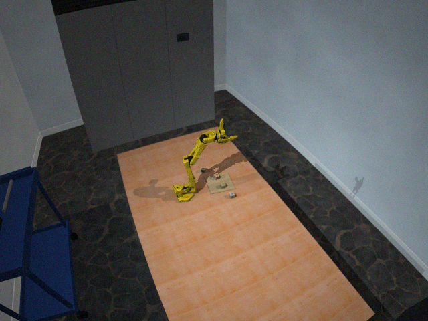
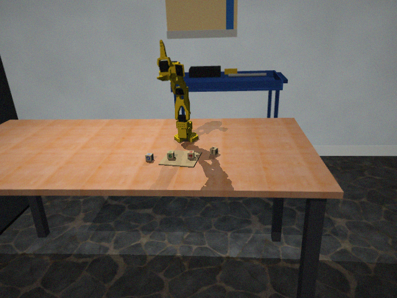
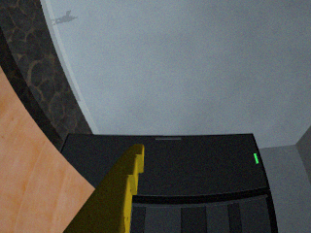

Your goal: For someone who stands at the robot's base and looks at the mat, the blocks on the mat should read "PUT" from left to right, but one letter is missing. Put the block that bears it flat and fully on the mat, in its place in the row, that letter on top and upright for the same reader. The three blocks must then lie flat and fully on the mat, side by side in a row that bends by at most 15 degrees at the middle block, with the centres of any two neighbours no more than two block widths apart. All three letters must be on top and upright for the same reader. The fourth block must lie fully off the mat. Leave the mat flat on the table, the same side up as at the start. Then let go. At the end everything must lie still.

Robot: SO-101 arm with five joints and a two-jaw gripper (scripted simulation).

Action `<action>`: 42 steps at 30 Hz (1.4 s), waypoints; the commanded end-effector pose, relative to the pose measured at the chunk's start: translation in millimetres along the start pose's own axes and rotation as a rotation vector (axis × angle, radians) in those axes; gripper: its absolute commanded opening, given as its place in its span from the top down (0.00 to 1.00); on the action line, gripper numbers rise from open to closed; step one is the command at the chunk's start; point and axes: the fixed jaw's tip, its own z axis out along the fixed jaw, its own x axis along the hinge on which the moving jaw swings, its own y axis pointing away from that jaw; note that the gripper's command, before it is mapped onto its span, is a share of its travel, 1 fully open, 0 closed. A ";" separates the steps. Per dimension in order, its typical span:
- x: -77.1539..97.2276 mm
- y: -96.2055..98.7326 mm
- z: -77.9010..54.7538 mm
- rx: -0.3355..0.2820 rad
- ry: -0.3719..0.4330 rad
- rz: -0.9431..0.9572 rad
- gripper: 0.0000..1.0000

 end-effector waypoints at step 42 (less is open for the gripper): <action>-4.5 -61.9 -85.1 0.337 -0.026 0.001 0.00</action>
